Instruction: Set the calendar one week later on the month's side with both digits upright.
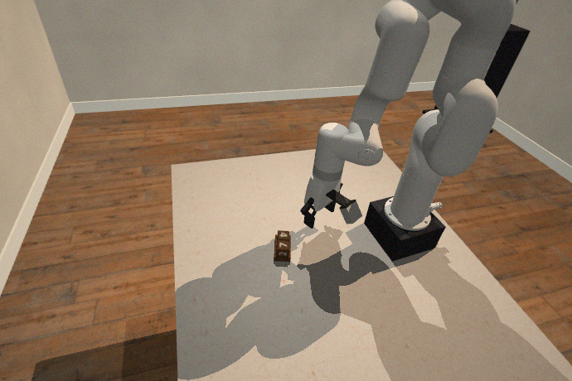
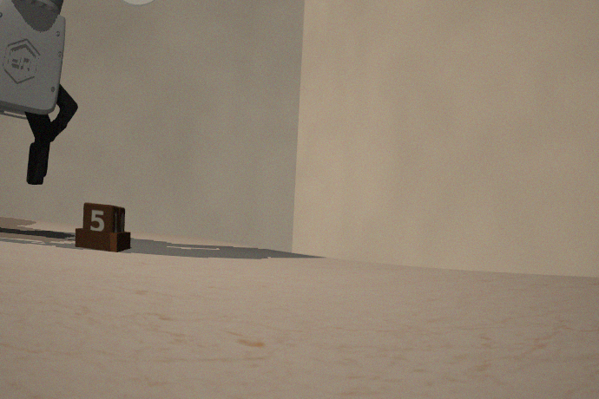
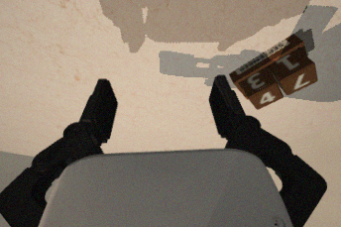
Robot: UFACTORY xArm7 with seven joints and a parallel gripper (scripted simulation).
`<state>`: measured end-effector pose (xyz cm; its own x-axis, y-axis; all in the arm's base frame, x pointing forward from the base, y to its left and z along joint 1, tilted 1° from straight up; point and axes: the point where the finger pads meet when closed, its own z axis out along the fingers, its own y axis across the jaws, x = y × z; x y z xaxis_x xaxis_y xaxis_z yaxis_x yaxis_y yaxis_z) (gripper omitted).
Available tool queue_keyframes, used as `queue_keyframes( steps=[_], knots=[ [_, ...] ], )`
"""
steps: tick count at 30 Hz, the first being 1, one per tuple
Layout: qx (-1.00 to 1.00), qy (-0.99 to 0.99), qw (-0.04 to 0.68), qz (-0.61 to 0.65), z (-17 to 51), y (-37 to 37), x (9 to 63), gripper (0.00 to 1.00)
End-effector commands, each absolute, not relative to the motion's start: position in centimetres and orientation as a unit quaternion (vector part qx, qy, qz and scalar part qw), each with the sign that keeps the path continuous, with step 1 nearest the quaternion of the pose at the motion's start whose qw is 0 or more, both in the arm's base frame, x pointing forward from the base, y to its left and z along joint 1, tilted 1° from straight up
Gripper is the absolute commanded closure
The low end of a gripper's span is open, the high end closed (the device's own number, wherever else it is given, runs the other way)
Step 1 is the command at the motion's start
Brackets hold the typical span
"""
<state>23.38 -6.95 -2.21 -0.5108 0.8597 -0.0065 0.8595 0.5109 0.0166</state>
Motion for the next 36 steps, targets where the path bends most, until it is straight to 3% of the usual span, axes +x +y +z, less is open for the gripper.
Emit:
queue_keyframes(
  steps=[1,36],
  knots=[
    [0.495,0.869,0.008,0.006,-1.7,-7.0,23.5,0.00],
    [0.495,0.869,0.008,0.006,-1.1,-4.4,29.1,0.00]
  ],
)
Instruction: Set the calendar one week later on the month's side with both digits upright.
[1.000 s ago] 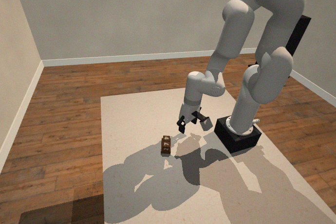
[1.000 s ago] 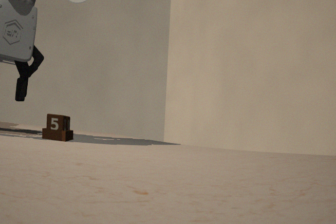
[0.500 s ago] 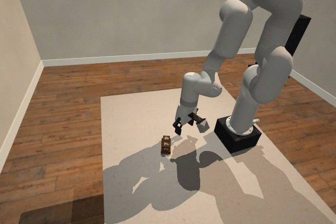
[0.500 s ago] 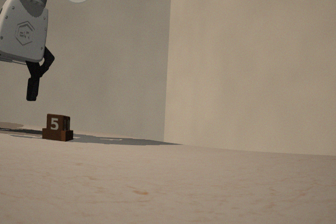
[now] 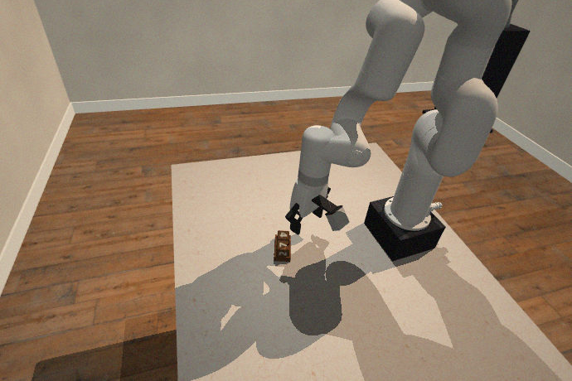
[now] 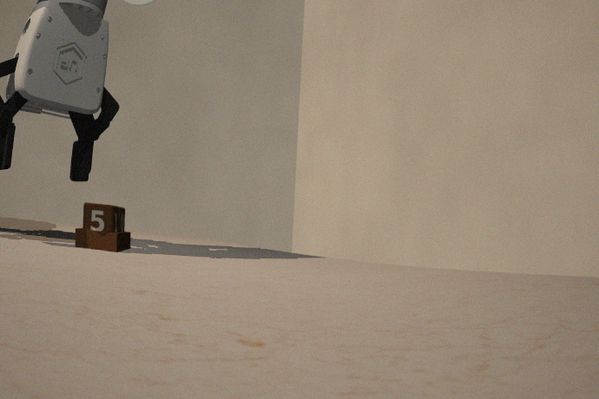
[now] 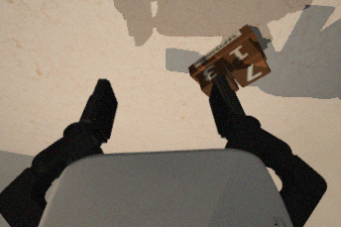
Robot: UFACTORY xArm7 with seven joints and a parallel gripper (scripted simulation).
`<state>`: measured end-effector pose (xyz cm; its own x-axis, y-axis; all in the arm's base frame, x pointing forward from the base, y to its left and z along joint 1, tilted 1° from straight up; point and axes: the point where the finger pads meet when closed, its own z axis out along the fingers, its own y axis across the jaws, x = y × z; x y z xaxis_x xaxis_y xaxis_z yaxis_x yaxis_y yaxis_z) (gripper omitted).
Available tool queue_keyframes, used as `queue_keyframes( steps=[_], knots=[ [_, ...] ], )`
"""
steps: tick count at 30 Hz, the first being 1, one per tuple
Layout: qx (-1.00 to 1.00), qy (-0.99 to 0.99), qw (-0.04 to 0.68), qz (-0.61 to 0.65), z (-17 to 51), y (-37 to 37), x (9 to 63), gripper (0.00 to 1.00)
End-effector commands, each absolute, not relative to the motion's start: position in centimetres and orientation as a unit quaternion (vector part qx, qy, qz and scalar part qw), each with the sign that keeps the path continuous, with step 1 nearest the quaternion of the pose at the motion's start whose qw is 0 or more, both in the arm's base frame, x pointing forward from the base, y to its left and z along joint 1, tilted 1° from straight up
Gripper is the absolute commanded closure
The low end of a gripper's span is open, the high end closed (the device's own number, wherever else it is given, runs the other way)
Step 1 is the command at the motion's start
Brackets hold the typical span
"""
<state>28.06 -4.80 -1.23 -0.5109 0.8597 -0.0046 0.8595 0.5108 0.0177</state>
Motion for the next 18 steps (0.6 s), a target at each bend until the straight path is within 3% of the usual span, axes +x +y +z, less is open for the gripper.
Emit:
queue_keyframes(
  steps=[1,18],
  knots=[
    [0.495,0.869,0.008,0.006,-1.1,-4.2,29.5,0.00],
    [0.495,0.869,0.008,0.006,-0.7,-2.7,32.9,0.00]
  ],
)
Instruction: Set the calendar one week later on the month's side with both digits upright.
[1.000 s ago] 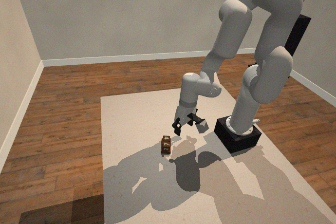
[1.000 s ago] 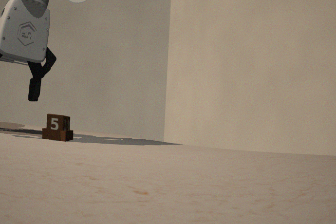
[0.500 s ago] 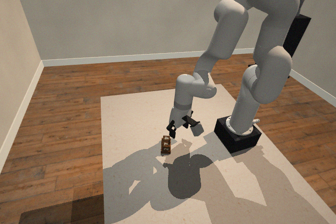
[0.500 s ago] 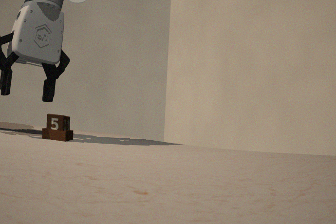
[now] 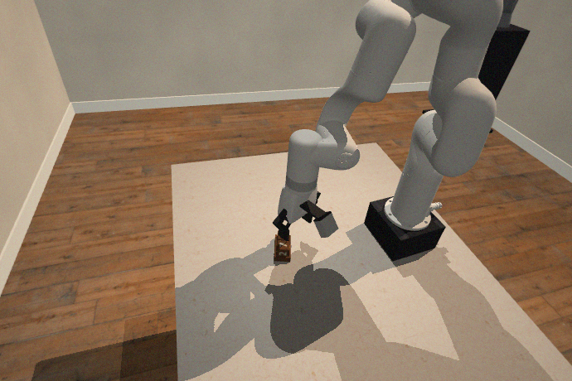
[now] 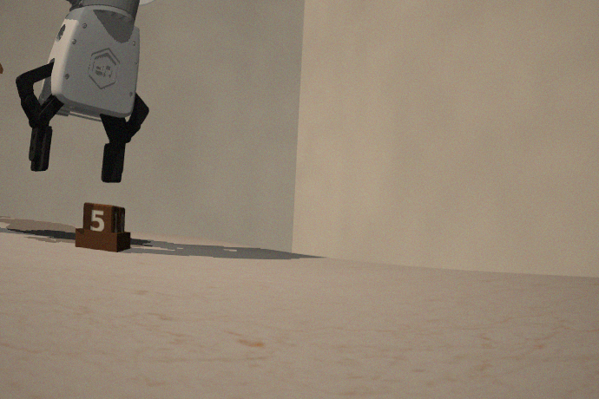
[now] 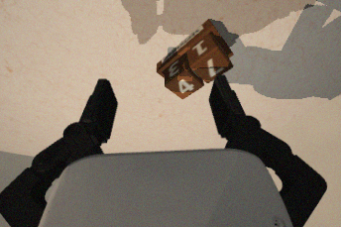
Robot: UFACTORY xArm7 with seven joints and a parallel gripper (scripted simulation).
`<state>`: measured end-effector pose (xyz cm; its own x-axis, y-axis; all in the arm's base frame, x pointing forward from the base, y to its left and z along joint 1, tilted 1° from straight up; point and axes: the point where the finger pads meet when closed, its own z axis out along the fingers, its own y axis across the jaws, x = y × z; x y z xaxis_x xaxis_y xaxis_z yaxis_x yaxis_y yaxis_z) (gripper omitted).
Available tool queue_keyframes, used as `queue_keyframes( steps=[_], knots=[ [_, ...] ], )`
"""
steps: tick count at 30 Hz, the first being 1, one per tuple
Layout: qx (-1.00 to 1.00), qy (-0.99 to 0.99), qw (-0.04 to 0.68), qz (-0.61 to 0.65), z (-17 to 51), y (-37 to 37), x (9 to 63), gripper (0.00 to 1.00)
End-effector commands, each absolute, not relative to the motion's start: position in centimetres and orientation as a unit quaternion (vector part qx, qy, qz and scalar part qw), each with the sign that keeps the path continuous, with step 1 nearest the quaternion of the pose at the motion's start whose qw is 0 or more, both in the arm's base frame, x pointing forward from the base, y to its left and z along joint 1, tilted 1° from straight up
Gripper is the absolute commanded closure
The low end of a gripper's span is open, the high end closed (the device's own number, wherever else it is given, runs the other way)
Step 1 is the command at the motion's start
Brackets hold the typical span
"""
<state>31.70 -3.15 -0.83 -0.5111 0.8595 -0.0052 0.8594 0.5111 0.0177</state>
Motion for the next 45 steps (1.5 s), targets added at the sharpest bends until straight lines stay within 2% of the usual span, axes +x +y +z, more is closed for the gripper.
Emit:
queue_keyframes(
  steps=[1,36,45],
  knots=[
    [0.495,0.869,0.008,0.006,-0.7,-2.7,32.9,0.00],
    [0.495,0.869,0.008,0.006,0.1,0.4,39.9,0.00],
    [0.495,0.869,0.008,0.006,0.1,0.5,40.0,0.00]
  ],
)
